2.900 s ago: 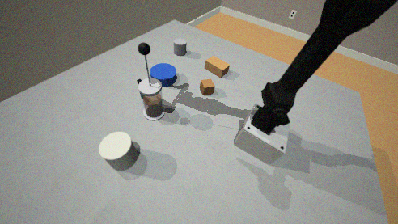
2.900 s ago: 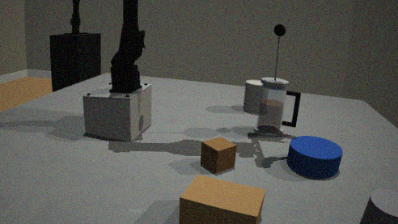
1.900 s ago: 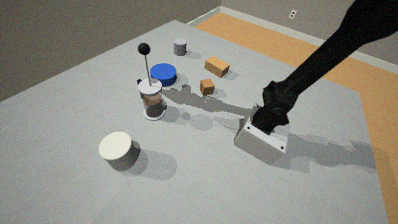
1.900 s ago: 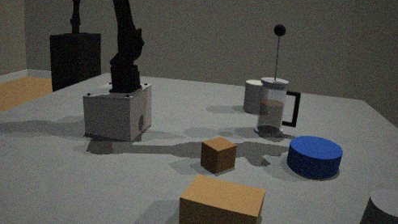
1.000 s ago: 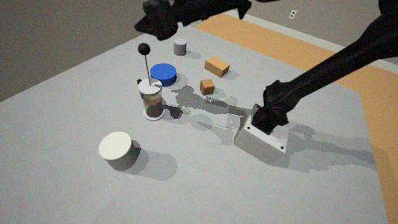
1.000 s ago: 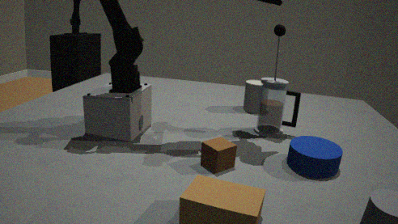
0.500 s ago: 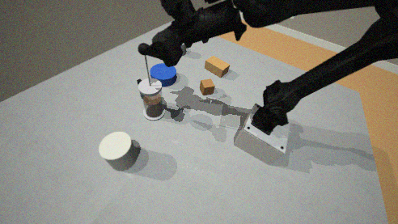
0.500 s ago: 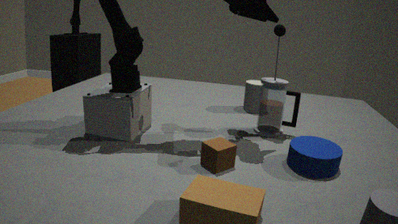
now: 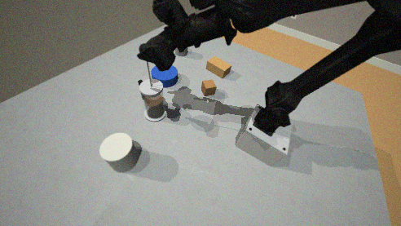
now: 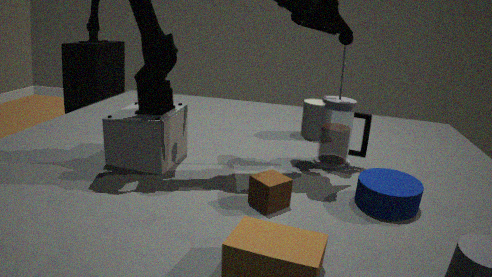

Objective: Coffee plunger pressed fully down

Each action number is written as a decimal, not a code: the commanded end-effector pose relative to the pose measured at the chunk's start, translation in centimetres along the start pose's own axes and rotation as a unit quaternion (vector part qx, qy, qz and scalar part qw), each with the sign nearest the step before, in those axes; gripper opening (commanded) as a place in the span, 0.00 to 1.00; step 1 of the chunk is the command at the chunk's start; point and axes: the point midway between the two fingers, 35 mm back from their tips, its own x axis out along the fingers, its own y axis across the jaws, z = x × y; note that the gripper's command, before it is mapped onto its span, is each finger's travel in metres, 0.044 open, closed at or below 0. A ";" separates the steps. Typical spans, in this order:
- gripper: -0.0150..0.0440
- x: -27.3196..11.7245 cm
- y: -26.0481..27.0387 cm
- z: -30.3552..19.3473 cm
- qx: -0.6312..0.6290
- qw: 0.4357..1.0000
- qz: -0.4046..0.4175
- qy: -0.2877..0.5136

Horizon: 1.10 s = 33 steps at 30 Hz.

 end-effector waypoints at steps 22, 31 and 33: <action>0.47 1.4 0.1 0.1 -0.002 1.000 0.003 -0.004; 0.47 1.5 0.1 0.0 -0.002 1.000 0.003 -0.004; 0.47 1.7 0.1 -0.2 -0.002 1.000 0.003 -0.004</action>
